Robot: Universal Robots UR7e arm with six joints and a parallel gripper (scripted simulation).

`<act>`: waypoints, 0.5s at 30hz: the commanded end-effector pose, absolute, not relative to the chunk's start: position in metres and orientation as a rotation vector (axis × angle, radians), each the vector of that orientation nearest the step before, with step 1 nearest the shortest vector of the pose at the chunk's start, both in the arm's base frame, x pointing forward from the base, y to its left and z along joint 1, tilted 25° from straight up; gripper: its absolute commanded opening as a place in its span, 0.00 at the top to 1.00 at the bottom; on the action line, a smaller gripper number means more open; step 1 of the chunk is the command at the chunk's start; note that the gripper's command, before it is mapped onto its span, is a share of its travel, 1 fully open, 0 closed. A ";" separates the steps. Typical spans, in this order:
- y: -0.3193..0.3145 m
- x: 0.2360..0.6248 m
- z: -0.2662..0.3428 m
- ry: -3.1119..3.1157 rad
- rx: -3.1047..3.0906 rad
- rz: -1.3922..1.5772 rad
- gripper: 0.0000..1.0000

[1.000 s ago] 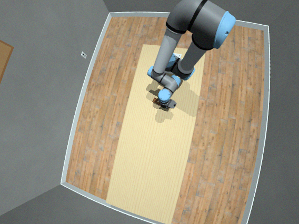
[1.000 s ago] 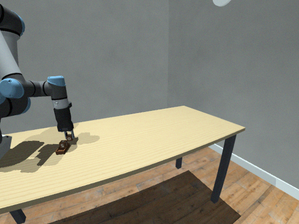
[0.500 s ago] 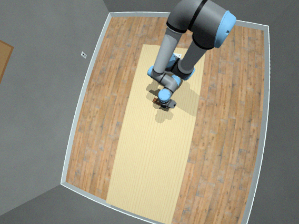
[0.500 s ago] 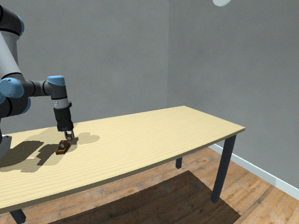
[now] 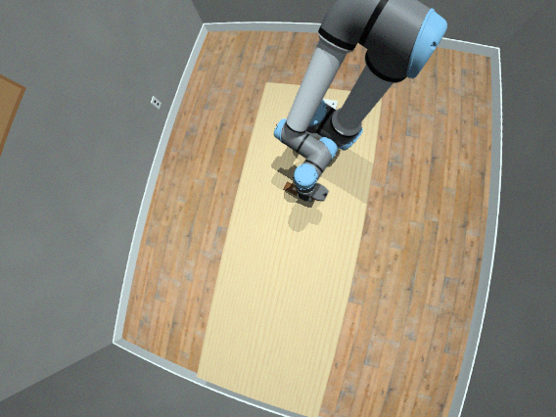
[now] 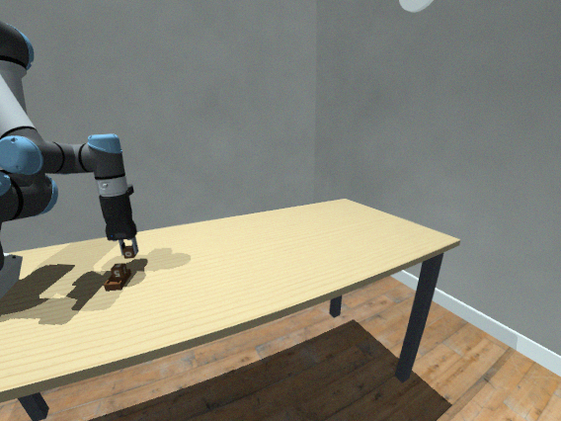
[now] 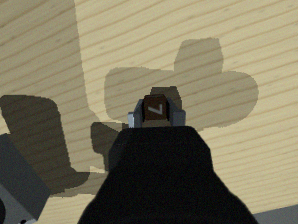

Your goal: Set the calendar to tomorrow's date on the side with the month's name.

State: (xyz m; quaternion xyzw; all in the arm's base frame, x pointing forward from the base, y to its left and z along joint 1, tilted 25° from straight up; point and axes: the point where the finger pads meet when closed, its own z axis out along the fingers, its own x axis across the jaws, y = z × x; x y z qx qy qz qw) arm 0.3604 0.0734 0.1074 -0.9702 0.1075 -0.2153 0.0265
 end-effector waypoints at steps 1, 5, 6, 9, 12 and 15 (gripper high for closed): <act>0.073 0.353 0.124 0.331 -2.996 -0.665 0.43; 0.073 0.347 0.136 0.331 -2.996 -0.665 0.43; 0.073 0.346 0.139 0.331 -2.996 -0.665 0.43; 0.073 0.344 0.143 0.331 -2.996 -0.665 0.43; 0.073 0.340 0.152 0.331 -2.996 -0.665 0.43; 0.073 0.336 0.161 0.331 -2.996 -0.665 0.43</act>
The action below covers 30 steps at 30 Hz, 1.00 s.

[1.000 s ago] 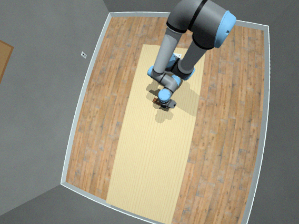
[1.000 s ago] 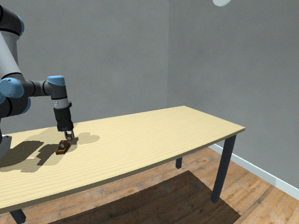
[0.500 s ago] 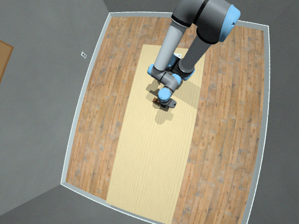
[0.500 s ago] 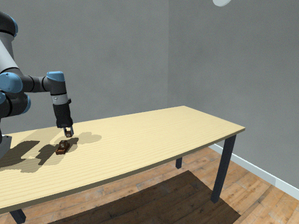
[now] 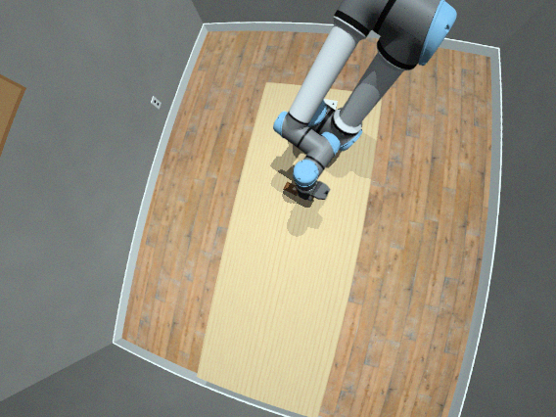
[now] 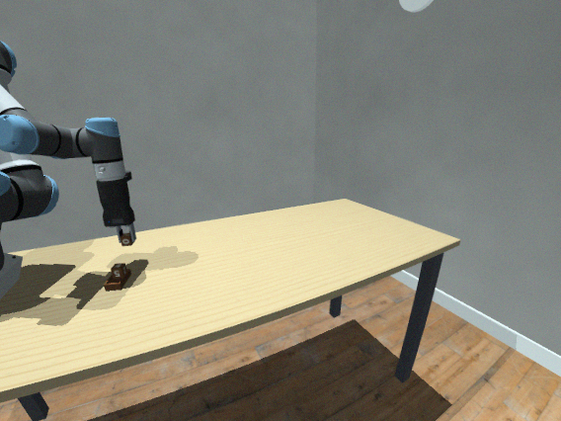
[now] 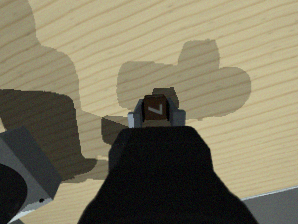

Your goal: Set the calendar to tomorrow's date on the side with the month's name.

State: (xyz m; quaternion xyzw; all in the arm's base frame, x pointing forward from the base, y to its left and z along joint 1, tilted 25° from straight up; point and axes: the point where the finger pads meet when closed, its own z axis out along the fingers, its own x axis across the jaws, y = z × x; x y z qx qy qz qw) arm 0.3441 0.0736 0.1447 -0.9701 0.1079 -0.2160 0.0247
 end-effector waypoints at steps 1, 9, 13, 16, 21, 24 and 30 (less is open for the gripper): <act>0.073 0.334 0.163 0.331 -2.996 -0.665 0.43; 0.073 0.328 0.176 0.331 -2.996 -0.665 0.43; 0.073 0.328 0.178 0.331 -2.996 -0.665 0.43; 0.073 0.327 0.178 0.331 -2.996 -0.665 0.43; 0.073 0.327 0.178 0.331 -2.996 -0.665 0.43; 0.073 0.327 0.178 0.331 -2.996 -0.665 0.43; 0.072 0.327 0.178 0.331 -2.997 -0.664 0.43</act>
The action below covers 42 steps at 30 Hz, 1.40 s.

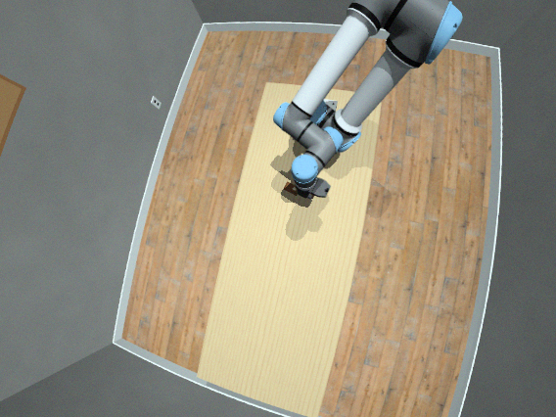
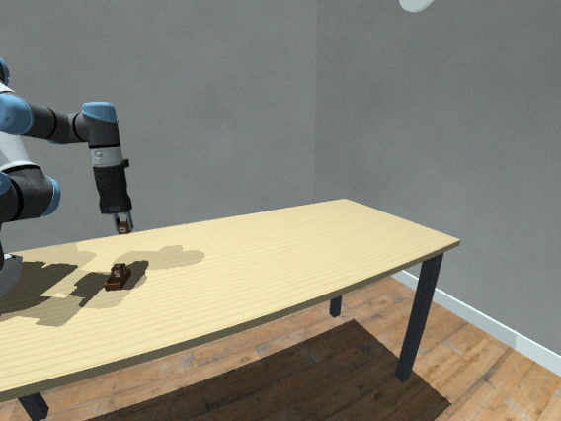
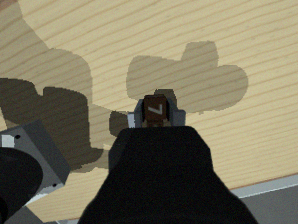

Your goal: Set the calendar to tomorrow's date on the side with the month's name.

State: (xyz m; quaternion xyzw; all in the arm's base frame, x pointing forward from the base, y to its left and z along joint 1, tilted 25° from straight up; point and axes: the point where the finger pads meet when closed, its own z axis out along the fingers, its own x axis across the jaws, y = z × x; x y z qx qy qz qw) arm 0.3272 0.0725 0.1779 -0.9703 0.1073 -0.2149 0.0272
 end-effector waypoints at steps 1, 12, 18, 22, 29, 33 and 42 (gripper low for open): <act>0.071 0.327 0.178 0.331 -2.997 -0.663 0.43; 0.038 0.322 0.175 0.333 -3.006 -0.636 0.43; 0.018 0.318 0.174 0.337 -3.007 -0.626 0.43; -0.002 0.313 0.174 0.341 -3.004 -0.625 0.43; -0.030 0.304 0.174 0.352 -2.995 -0.642 0.43; -0.036 0.302 0.174 0.355 -2.993 -0.648 0.43; -0.047 0.298 0.175 0.361 -2.989 -0.663 0.43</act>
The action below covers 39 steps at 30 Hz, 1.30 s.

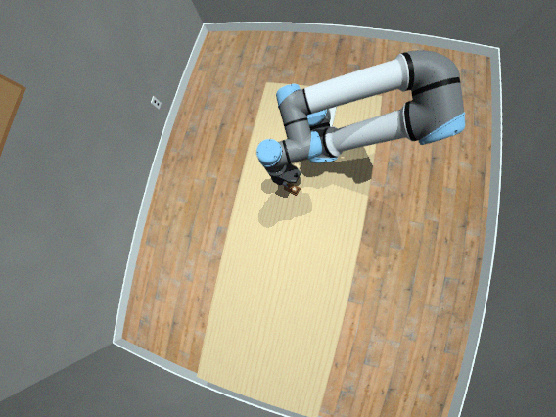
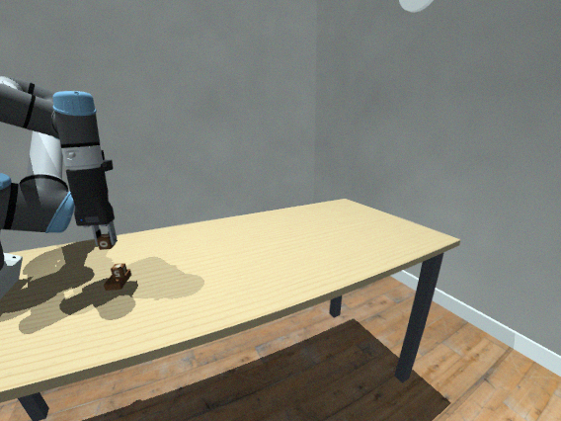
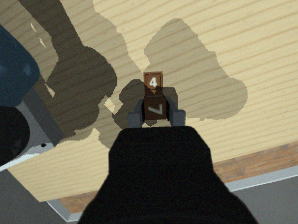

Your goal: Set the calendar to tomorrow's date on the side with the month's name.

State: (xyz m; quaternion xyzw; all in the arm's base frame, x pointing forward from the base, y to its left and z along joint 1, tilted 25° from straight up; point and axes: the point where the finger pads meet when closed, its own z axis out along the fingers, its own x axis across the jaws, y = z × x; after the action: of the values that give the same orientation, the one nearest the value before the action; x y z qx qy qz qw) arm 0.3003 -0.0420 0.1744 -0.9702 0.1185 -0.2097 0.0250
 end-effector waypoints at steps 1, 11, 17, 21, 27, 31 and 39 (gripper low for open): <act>-0.047 0.298 0.175 0.361 -2.989 -0.663 0.43; -0.047 0.298 0.175 0.361 -2.989 -0.663 0.43; -0.047 0.299 0.174 0.361 -2.989 -0.663 0.43; -0.047 0.300 0.170 0.361 -2.989 -0.663 0.43; -0.047 0.304 0.161 0.361 -2.989 -0.663 0.43; -0.047 0.309 0.150 0.361 -2.989 -0.663 0.43; -0.047 0.320 0.127 0.361 -2.989 -0.663 0.43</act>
State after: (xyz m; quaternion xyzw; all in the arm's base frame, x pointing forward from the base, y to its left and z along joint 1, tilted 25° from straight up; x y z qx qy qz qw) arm 0.3111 -0.0455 0.1412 -0.9685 0.1165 -0.2179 0.0321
